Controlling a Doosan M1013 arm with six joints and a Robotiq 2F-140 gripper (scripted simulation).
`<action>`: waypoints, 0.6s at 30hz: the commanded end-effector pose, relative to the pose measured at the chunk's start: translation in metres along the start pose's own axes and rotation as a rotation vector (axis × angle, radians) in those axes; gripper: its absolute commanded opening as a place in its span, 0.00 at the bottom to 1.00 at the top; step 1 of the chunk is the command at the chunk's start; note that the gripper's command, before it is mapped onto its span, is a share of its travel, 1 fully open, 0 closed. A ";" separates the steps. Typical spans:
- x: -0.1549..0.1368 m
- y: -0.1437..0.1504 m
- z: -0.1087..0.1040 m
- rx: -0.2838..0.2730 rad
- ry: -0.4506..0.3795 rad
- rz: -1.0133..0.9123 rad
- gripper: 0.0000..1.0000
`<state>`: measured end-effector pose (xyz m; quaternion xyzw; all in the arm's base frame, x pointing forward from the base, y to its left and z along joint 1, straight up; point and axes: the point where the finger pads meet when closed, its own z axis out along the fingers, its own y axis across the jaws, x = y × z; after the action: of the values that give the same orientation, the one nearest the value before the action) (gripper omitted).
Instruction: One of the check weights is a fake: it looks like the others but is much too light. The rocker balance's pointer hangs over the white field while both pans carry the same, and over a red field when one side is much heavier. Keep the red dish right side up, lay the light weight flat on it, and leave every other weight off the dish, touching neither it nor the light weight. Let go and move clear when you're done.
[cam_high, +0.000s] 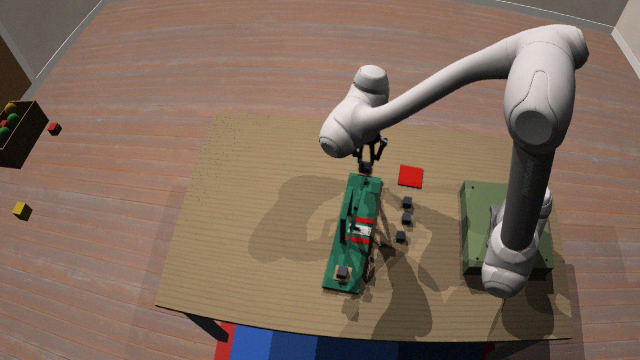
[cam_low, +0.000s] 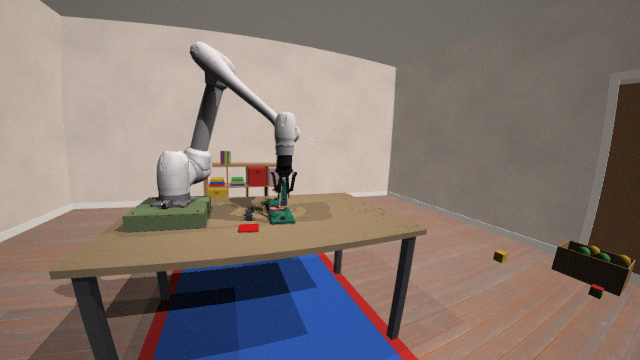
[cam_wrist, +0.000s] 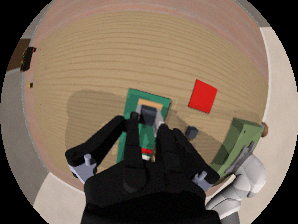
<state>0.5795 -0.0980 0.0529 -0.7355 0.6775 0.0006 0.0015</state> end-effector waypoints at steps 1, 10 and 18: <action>-0.002 -0.001 0.000 0.003 0.000 0.003 0.24; -0.002 -0.001 -0.037 0.003 0.000 0.003 0.24; -0.002 -0.001 -0.063 0.003 0.000 0.003 0.24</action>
<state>0.5802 -0.0981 0.1035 -0.7357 0.6774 -0.0020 0.0031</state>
